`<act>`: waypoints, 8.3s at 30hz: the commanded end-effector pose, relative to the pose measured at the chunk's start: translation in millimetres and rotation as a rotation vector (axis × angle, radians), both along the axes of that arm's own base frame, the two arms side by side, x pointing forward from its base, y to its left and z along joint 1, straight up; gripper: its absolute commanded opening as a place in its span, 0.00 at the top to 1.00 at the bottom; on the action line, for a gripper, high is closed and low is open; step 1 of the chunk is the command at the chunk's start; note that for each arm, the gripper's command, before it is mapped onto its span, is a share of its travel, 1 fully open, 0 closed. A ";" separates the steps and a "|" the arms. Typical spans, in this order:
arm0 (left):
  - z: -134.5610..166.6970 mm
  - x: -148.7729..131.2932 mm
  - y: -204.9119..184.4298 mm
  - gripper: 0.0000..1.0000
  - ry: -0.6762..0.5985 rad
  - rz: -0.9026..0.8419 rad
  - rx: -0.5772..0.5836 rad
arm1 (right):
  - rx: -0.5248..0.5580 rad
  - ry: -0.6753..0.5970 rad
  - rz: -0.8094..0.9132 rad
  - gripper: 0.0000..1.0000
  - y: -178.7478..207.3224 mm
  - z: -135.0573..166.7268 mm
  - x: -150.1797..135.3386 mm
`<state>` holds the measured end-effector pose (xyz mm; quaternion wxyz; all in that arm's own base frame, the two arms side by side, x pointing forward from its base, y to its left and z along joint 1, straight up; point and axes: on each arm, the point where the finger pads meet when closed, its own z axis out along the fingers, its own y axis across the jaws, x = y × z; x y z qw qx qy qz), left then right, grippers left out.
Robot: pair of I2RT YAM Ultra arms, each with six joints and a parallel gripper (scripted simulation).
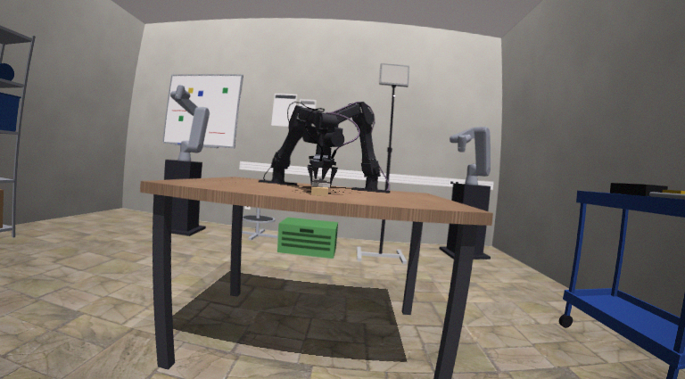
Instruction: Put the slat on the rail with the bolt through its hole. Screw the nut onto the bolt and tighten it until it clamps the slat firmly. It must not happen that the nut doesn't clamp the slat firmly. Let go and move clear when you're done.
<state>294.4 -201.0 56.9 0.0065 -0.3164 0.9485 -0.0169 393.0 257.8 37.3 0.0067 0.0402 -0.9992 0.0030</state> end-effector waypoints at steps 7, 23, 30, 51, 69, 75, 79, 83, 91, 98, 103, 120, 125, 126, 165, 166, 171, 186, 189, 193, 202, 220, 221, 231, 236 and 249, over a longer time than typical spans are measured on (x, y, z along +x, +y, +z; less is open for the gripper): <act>-0.2 0.4 0.4 0.70 -0.005 0.002 0.000 | 0.008 -0.013 0.000 0.28 1.1 5.6 1.8; 3.1 1.8 -1.2 0.89 -0.011 0.000 -0.007 | 0.008 -0.013 0.000 0.28 1.1 5.6 1.8; 3.1 1.8 -1.2 0.89 -0.011 0.000 -0.007 | 0.008 -0.013 0.000 0.28 1.1 5.6 1.8; 3.1 1.8 -1.2 0.89 -0.015 -0.177 -0.001 | 0.008 -0.013 0.000 0.28 1.1 5.6 1.8; 3.0 1.8 -1.2 0.89 -0.027 -0.809 0.021 | 0.008 -0.013 0.000 0.28 1.1 5.6 1.8; 2.9 1.8 -1.2 0.89 -0.030 -0.967 0.025 | 0.008 -0.013 0.000 0.28 1.1 5.6 1.8; 2.9 1.8 -1.2 0.89 -0.032 -1.125 0.030 | 0.008 -0.013 0.000 0.28 1.1 5.6 1.8; 2.9 1.8 -1.2 0.89 -0.034 -1.283 0.034 | 0.008 -0.013 0.000 0.28 1.1 5.6 1.8; 2.8 1.8 -1.2 0.89 -0.037 -1.520 0.040 | 0.008 -0.013 0.000 0.28 1.1 5.6 1.8; 2.7 1.8 -1.2 0.89 -0.041 -1.797 0.045 | 0.008 -0.013 0.000 0.28 1.1 5.6 1.8; 2.7 1.8 -1.2 0.89 -0.043 -1.994 0.048 | 0.008 -0.013 0.000 0.28 1.1 5.6 1.8; 2.6 1.7 -1.2 0.89 -0.049 -2.587 0.054 | 0.008 -0.013 0.000 0.28 1.1 5.6 1.8; 2.5 1.7 -1.2 0.89 -0.050 -2.706 0.054 | 0.008 -0.013 0.000 0.28 1.1 5.6 1.8; 2.5 1.7 -1.2 0.89 -0.050 -2.745 0.054 | 0.008 -0.013 0.000 0.28 1.1 5.6 1.8; 2.4 1.6 -1.2 0.89 -0.055 -3.159 0.051 | 0.008 -0.013 0.000 0.28 1.1 5.6 1.8; 2.4 1.6 -1.2 0.89 -0.055 -3.159 0.051 | 0.008 -0.013 0.000 0.28 1.1 5.6 1.8; 2.4 1.6 -1.2 0.89 -0.055 -3.159 0.051 | 0.008 -0.013 0.000 0.28 1.1 5.6 1.8; 1.4 -3.9 3.4 0.66 -0.057 -3.147 0.037 | 0.008 -0.013 0.000 0.28 1.1 5.6 1.8; 1.4 -3.9 3.4 0.66 -0.057 -3.147 0.037 | 0.008 -0.013 0.000 0.28 1.1 5.6 1.8; 1.4 -3.7 3.3 0.66 -0.058 -3.147 0.038 | 0.008 -0.013 0.000 0.28 1.1 5.6 1.8; 2.5 -3.6 3.3 0.66 -0.043 -2.687 0.040 | 0.008 -0.013 0.000 0.28 1.1 5.6 1.8; 4.5 -3.6 3.4 0.66 -0.021 -1.878 0.039 | 0.008 -0.013 0.000 0.28 1.1 5.6 1.8; 4.6 -3.6 3.4 0.66 -0.020 -1.832 0.038 | 0.008 -0.013 0.000 0.28 1.1 5.6 1.8; 5.5 -3.5 3.4 0.66 -0.010 -1.394 0.036 | 0.008 -0.013 0.000 0.28 1.1 5.6 1.8; 6.0 -3.5 3.5 0.66 -0.004 -1.162 0.034 | 0.008 -0.013 0.000 0.28 1.1 5.6 1.8; 7.1 -3.5 3.6 0.66 0.010 -0.585 0.028 | 0.008 -0.013 0.000 0.28 1.1 5.6 1.8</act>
